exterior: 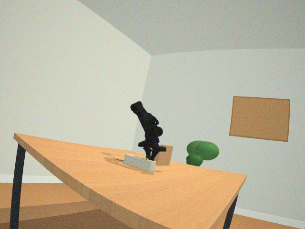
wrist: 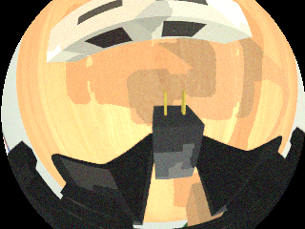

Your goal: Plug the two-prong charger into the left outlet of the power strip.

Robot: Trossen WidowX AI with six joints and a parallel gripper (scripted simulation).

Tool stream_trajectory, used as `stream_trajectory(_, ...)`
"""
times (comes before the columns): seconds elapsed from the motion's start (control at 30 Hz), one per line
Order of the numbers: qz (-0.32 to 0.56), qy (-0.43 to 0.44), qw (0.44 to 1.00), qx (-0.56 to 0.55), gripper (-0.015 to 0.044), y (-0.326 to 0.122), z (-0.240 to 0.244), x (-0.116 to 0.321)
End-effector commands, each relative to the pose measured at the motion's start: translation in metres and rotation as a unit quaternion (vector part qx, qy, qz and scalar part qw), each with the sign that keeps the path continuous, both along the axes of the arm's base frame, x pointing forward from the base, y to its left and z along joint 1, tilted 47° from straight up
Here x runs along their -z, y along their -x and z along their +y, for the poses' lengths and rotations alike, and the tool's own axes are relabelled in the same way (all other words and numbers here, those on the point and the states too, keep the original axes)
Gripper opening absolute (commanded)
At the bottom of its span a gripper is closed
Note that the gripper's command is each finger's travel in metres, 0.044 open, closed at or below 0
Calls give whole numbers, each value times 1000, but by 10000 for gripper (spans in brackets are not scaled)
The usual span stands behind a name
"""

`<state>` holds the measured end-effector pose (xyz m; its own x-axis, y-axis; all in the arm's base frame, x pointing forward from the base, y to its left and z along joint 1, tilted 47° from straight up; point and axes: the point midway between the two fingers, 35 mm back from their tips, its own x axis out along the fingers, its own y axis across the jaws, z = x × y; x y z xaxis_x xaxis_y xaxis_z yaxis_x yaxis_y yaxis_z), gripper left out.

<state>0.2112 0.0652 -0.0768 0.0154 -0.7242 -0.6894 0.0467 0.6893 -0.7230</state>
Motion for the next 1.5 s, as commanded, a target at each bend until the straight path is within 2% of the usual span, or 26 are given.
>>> stream_trajectory(0.0, 5, -2, 1000, -5, 0, 0, 4, 9)
stream_trajectory(0.53, 19, 0, 1000, -19, 0, 4, 12, 38)
stream_trajectory(1.47, 21, 0, 1000, -22, 0, -27, 17, 44)
